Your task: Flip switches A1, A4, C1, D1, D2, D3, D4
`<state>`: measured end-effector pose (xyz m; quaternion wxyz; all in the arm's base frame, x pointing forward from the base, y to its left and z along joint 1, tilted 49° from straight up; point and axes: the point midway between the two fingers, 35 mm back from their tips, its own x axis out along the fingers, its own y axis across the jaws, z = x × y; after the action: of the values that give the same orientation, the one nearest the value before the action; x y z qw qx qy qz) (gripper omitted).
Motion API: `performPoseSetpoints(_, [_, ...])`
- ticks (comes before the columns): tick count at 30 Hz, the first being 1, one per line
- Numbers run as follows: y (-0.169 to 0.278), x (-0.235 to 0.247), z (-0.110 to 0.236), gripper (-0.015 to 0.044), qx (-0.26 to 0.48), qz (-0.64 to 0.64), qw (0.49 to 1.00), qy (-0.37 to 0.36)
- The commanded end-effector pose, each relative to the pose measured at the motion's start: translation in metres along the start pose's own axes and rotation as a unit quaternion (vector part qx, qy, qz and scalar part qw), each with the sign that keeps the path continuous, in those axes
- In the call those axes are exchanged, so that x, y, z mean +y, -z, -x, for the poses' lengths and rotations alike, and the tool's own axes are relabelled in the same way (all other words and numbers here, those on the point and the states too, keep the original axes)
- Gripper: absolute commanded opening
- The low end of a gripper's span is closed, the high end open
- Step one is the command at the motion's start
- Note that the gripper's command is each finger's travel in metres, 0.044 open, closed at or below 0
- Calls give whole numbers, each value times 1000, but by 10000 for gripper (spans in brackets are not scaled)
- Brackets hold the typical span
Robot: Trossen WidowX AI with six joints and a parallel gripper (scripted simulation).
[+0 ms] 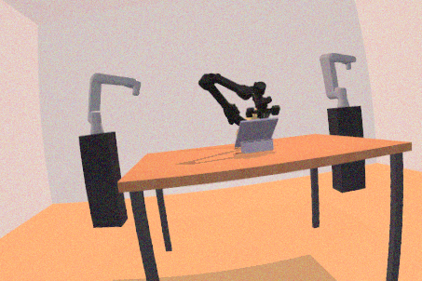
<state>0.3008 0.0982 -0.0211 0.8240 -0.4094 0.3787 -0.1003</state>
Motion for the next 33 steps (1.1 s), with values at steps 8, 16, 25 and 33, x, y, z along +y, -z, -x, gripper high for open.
performPoseSetpoints(8, [-2, 4, 25, 0, 7, 0, 1000, -6])
performPoseSetpoints(16, [-3, 1, 64, 0, 13, 1, 1000, -3])
performPoseSetpoints(25, [-4, -63, 63, 0, 16, -2, 1000, -6])
performPoseSetpoints(33, [-3, -75, 50, 0, 10, 2, 1000, -3])
